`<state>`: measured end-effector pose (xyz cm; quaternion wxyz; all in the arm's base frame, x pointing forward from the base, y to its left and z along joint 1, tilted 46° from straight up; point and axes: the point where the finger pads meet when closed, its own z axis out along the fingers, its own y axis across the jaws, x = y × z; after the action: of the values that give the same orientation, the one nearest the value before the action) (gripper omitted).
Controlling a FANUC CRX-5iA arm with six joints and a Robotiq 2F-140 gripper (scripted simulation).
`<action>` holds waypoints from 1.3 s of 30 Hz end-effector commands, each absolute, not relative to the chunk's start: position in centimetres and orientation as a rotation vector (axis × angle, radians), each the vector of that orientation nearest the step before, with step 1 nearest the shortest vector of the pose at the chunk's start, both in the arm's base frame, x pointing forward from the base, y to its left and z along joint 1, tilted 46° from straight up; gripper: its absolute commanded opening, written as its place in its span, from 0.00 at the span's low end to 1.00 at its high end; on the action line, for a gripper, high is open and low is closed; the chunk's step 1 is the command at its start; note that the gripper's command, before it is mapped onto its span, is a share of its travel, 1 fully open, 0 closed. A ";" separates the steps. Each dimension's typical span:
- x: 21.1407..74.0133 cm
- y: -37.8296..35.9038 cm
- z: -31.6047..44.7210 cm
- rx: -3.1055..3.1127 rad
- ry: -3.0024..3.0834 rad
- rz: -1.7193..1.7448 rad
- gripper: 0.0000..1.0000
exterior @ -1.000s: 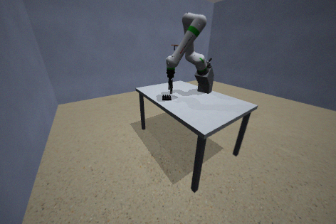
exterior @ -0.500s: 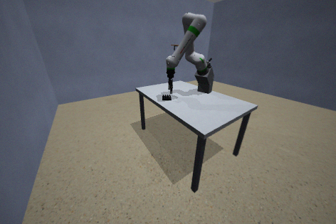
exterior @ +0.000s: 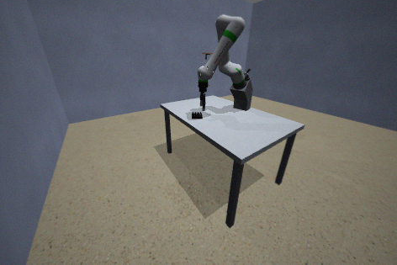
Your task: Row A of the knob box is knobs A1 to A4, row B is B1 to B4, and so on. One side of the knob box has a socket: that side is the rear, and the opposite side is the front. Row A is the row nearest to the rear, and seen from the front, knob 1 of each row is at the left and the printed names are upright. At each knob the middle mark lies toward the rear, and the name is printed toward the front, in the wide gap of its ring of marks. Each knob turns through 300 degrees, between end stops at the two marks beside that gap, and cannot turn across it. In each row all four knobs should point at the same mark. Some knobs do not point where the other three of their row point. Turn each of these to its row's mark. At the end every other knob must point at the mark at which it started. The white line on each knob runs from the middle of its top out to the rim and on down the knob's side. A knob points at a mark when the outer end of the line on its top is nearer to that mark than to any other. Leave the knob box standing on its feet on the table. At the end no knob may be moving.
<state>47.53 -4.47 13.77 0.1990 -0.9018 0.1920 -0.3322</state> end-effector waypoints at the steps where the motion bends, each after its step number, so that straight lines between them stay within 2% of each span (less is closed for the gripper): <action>1: 47.2 -4.2 13.6 -2.523 0.538 -0.930 1.00; 39: 44.8 -2.5 11.8 -2.523 0.538 -0.930 1.00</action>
<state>44.79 -2.46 11.78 0.1987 -0.9018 0.1922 -0.3323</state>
